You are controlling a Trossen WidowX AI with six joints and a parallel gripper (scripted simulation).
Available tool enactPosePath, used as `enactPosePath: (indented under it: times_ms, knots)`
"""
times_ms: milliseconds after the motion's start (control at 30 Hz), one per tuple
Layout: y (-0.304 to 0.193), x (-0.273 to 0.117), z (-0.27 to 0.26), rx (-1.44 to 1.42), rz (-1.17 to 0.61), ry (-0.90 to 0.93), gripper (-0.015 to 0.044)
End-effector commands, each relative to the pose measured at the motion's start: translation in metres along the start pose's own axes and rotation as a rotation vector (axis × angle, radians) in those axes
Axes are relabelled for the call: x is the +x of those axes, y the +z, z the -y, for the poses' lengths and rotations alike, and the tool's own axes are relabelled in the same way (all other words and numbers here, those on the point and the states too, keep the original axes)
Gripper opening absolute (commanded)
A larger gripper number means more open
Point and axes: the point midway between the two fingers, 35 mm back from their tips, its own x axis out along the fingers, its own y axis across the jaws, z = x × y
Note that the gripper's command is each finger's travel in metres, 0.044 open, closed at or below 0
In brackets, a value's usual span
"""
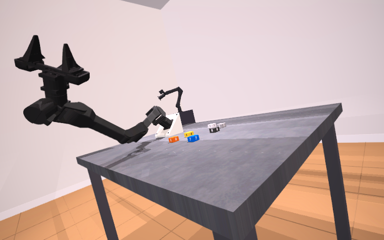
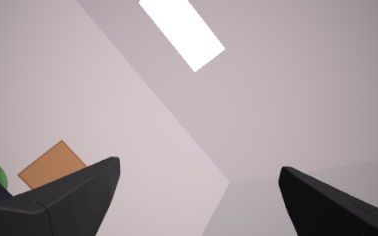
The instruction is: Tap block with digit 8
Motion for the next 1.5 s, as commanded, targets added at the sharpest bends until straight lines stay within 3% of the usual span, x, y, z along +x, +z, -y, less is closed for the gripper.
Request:
enactPosePath:
  times_ms: [0,133,433,633,833,1033,1200,1333,1467]
  knots:
    - [0.003,-0.001,0.004,-0.026,0.0,0.0,0.04]
    - [0.053,-0.01,0.053,-0.47,0.013,0.01,0.04]
    - [0.142,-0.006,0.089,-1.13,0.084,0.071,0.04]
    - [0.217,0.011,0.079,-1.686,0.229,0.156,0.04]
    - [0.276,0.032,0.032,-2.217,0.507,0.268,0.04]
    - [0.307,0.044,-0.044,-2.659,0.977,0.356,0.04]
    - [0.31,0.039,-0.117,-2.868,1.541,0.352,0.04]
    - [0.3,0.023,-0.174,-2.864,2.084,0.255,0.04]
    - [0.283,-0.005,-0.224,-2.661,2.651,0.042,0.04]
